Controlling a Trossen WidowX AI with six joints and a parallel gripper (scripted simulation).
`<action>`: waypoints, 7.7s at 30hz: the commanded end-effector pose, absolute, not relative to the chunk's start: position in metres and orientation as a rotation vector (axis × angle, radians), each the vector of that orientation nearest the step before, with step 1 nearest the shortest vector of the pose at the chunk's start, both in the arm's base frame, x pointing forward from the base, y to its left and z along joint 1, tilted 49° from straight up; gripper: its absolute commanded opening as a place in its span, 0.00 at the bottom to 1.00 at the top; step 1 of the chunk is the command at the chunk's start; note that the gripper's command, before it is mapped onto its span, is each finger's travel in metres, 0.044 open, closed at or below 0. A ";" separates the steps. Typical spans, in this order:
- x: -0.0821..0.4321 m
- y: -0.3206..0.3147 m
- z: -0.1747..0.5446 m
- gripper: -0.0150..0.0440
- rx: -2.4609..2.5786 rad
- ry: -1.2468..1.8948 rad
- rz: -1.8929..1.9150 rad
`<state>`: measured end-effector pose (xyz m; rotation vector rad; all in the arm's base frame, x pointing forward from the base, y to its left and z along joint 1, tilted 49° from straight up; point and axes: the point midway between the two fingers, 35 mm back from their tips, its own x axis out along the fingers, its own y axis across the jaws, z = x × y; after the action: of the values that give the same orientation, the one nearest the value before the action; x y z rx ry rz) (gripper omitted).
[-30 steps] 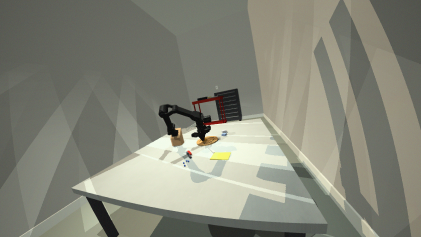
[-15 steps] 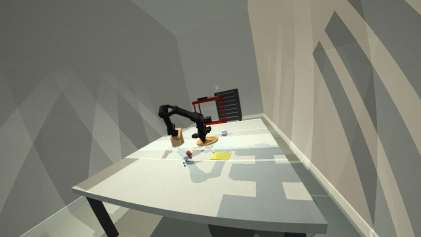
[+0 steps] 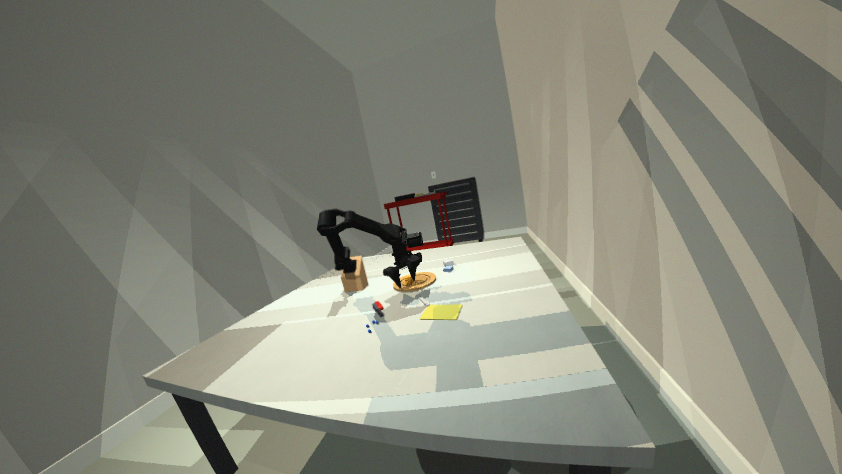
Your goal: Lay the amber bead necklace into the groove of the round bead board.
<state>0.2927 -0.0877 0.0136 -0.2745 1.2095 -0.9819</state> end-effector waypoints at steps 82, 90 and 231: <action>0.280 -0.050 -0.037 0.45 -0.004 1.040 -1.159; 0.280 -0.050 -0.037 0.33 -0.004 1.040 -1.159; 0.281 -0.046 -0.032 0.34 -0.398 1.306 -0.874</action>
<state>0.2813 -0.0459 -0.0328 -0.3982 1.3066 -0.8738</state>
